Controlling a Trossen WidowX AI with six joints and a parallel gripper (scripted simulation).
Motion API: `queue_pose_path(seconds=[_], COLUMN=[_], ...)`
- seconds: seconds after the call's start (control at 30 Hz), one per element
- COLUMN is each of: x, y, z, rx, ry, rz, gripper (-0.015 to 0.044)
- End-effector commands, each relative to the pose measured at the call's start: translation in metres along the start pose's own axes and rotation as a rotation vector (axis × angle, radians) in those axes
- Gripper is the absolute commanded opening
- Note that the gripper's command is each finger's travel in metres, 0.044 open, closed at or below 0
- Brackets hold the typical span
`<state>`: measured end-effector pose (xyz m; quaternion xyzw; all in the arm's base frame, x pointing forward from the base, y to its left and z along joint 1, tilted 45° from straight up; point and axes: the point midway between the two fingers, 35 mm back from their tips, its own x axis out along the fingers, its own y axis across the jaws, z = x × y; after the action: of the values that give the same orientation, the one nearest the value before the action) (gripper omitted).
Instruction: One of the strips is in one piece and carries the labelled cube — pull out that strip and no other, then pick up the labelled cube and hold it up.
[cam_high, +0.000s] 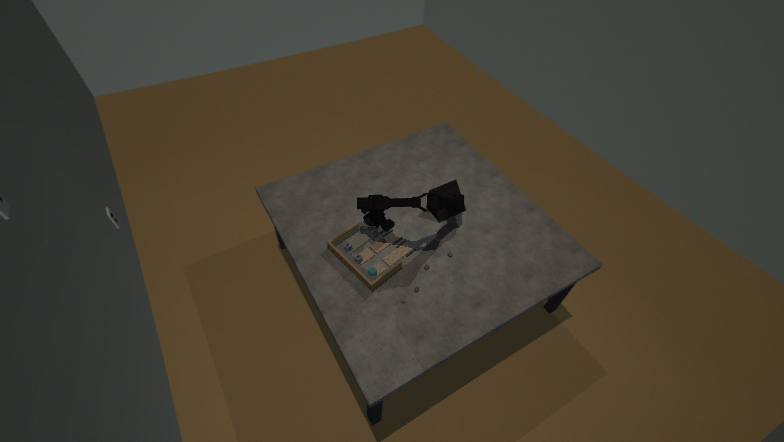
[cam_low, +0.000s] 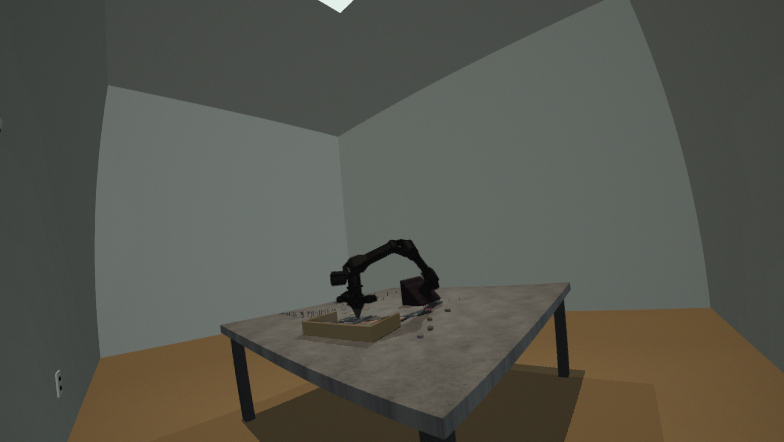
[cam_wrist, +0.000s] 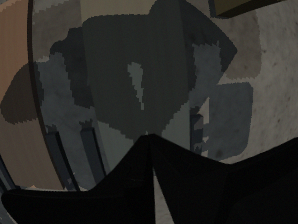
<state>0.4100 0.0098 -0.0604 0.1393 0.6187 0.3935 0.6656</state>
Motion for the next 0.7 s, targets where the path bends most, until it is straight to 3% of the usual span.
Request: queue_pose_path(seconds=[0.0, 0.67], x=[0.003, 0.004], y=[0.0, 0.0], z=[-0.007, -0.038], rx=[0.006, 0.007], ry=[0.004, 0.005], rz=[0.006, 0.006], gripper=[0.0, 0.0])
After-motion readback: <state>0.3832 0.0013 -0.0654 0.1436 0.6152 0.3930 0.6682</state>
